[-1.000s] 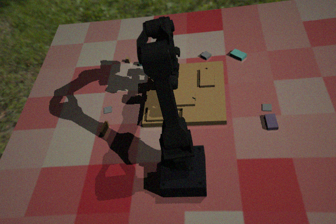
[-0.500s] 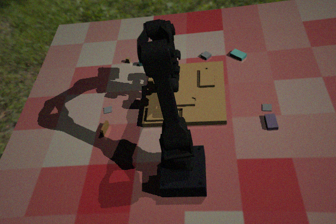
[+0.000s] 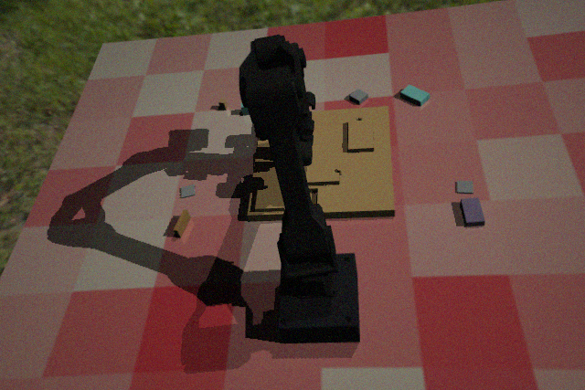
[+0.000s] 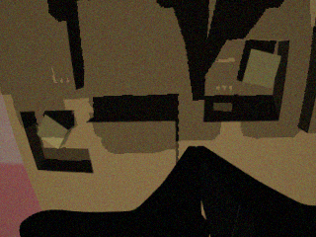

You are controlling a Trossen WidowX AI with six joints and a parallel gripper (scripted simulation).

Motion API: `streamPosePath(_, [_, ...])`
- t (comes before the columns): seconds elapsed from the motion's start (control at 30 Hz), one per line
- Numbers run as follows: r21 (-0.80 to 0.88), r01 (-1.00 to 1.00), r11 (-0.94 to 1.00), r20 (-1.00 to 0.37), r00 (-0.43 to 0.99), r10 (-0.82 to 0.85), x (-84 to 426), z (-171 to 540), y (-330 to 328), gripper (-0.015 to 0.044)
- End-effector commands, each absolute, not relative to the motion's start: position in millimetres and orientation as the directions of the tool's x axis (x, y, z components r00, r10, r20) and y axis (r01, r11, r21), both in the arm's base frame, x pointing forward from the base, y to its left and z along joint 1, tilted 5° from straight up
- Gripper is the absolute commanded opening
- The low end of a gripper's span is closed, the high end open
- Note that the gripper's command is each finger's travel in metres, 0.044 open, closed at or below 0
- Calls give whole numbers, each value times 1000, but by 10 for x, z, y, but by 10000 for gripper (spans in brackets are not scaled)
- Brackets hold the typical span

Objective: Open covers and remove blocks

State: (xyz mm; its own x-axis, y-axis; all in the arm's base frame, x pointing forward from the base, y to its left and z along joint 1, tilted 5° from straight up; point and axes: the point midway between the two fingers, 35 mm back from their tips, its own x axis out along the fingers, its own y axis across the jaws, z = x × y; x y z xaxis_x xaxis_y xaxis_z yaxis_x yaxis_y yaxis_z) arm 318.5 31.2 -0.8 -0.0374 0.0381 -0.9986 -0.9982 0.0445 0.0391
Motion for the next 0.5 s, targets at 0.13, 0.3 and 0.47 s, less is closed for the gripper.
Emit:
streamPosePath(0.13, [44,-998,41,-999,-43,33,3160,-110,306,0])
streamPosePath(0.3, [44,-998,41,-999,-43,33,3154,-160,306,0])
streamPosePath(0.47, [45,-998,41,-999,-43,33,3147,-210,307,0])
